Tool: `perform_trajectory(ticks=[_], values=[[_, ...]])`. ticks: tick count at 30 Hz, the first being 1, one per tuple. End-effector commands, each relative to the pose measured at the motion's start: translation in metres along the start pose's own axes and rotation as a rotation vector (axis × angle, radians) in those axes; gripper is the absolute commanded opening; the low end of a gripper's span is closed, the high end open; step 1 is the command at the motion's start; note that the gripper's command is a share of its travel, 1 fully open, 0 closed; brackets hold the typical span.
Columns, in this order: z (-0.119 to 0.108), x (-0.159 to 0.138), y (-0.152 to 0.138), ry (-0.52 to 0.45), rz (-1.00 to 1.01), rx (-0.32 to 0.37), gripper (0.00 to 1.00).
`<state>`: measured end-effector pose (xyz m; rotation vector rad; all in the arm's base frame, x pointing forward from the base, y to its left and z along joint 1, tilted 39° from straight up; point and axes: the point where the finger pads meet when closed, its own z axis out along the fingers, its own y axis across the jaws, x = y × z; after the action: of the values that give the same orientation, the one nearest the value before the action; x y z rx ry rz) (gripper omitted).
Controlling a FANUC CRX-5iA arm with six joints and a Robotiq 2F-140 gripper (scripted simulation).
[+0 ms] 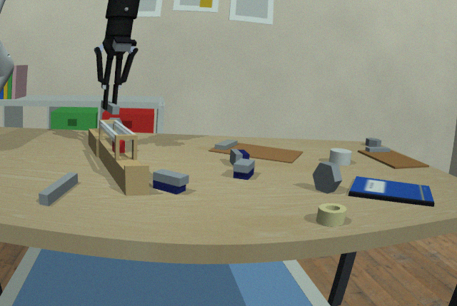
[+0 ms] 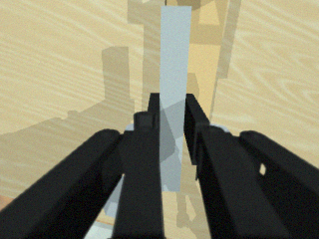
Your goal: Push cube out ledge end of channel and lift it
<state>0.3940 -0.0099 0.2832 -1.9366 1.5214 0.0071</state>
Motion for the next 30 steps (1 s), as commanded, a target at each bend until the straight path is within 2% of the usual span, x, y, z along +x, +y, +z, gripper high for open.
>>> perform_trajectory(ticks=[1,11,19,30], values=[[0.026,0.010,0.024,0.014,0.039,0.025,0.10],[0.034,0.010,0.024,0.014,0.039,0.025,0.10],[0.052,0.011,0.023,0.014,0.039,0.025,0.10],[0.056,0.011,0.023,0.014,0.039,0.025,0.10]])
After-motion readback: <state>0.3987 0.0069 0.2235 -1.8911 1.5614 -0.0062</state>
